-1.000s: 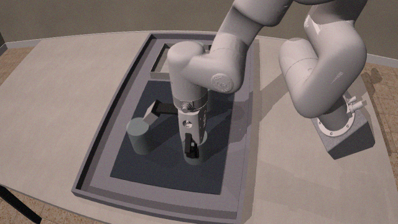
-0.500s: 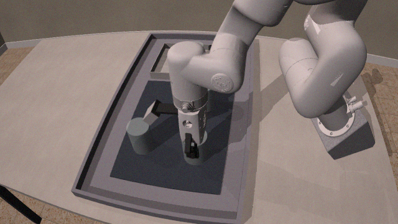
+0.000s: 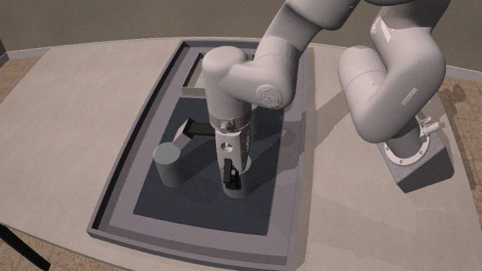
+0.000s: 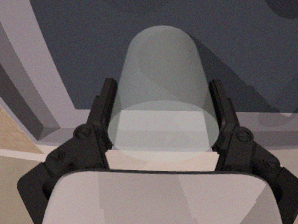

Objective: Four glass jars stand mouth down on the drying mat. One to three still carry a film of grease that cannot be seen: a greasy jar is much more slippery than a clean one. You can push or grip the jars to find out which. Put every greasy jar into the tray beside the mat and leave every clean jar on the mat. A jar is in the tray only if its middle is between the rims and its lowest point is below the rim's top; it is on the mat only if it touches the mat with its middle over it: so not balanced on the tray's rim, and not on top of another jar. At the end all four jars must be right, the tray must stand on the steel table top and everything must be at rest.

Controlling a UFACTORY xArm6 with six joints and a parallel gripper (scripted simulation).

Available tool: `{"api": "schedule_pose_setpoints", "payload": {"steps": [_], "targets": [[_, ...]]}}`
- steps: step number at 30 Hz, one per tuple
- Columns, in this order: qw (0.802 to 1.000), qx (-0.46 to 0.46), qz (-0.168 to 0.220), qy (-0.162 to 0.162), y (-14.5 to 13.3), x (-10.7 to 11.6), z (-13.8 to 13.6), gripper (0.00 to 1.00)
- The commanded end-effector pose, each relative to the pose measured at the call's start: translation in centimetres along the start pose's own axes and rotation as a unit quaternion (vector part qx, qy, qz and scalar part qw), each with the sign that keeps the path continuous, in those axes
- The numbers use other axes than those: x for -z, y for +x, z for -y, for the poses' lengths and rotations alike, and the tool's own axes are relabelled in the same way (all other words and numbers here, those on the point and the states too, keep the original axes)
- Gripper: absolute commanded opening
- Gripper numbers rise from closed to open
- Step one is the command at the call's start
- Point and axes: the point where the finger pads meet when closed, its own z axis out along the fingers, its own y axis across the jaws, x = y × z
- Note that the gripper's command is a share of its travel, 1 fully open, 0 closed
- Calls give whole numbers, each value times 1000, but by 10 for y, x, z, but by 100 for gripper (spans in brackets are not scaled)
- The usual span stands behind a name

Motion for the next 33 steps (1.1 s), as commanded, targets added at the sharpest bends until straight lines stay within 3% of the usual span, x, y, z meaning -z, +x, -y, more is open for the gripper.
{"api": "schedule_pose_setpoints", "payload": {"steps": [1, 33], "targets": [[1000, 0, -2, 0, 2, 7, 0, 0], [1000, 0, -2, 0, 1, 86, 0, 0]]}}
